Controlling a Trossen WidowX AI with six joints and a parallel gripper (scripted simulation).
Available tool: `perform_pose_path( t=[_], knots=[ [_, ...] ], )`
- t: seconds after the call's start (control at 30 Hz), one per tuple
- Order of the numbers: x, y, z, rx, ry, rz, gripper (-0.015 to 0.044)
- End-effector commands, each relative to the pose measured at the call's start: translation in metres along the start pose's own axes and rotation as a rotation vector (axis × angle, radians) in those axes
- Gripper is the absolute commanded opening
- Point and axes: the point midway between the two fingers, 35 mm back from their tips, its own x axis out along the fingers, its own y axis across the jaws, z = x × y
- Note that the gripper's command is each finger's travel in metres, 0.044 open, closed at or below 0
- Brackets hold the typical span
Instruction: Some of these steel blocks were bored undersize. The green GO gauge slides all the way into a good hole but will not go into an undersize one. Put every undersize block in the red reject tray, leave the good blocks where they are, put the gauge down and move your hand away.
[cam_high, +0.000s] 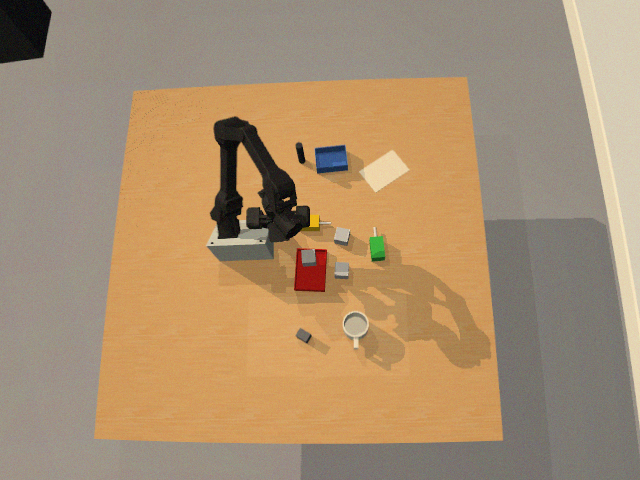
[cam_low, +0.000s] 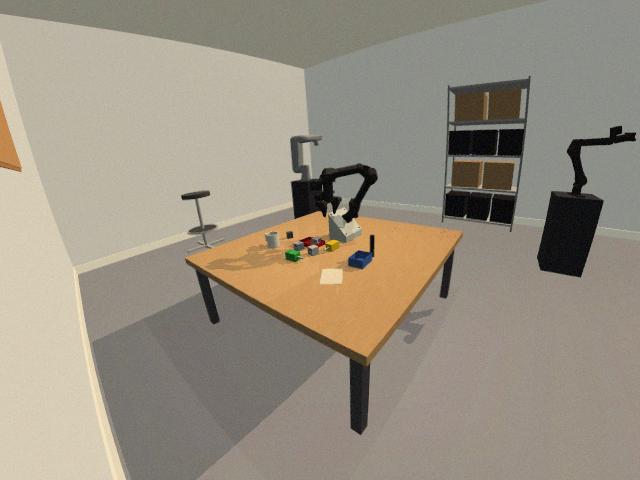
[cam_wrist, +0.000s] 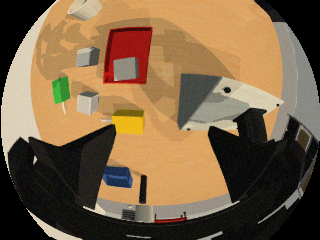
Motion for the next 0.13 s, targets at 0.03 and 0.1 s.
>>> perform_pose_path(
  t=[0.03,0.1],
  knots=[
    [0.0,-0.0011,-0.0002,-0.004,-0.001,-0.005,0.044],
    [0.0,-0.0011,-0.0002,-0.004,-0.001,-0.005,0.044]
  ],
)
